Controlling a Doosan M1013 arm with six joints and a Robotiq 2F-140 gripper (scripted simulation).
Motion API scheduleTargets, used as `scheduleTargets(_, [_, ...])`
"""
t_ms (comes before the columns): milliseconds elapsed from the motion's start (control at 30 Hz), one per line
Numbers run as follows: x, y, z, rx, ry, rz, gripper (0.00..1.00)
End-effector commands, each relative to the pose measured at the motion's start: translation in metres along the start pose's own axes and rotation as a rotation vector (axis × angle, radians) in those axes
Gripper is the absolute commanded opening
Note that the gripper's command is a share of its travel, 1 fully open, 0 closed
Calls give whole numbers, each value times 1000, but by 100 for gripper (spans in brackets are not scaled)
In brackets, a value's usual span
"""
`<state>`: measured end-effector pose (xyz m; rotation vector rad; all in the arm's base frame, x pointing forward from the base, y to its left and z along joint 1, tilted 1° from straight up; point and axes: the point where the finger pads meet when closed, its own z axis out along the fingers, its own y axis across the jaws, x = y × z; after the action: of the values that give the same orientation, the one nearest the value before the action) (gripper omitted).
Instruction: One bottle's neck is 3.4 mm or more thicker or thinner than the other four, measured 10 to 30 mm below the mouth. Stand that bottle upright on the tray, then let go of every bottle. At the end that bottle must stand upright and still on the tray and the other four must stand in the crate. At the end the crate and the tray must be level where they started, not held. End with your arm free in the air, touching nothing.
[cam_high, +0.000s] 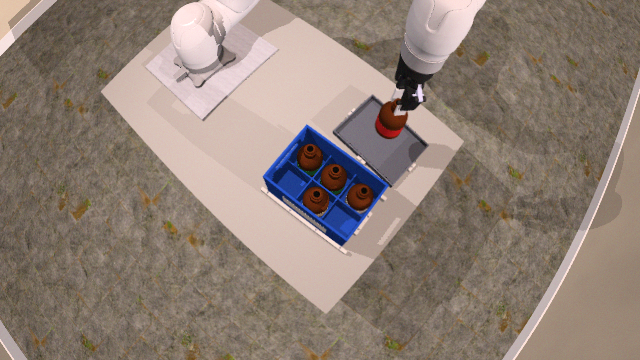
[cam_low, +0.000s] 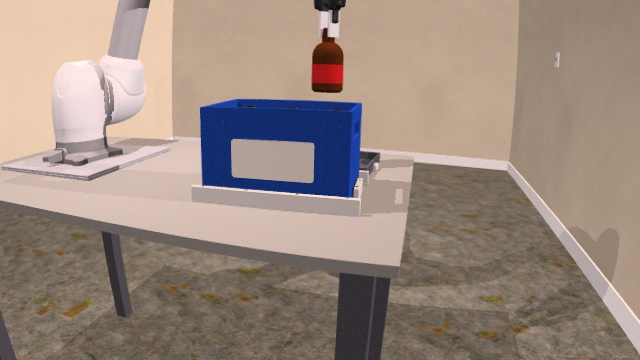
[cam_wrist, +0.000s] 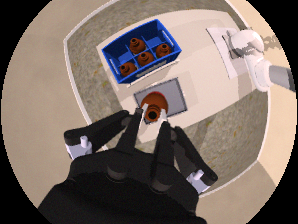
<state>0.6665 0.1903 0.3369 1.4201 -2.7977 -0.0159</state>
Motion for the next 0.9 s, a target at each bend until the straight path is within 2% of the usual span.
scheduleTargets(0, [-2,3,0,0,0,0,0])
scheduleTargets(867, [-15,22,0,0,0,0,0])
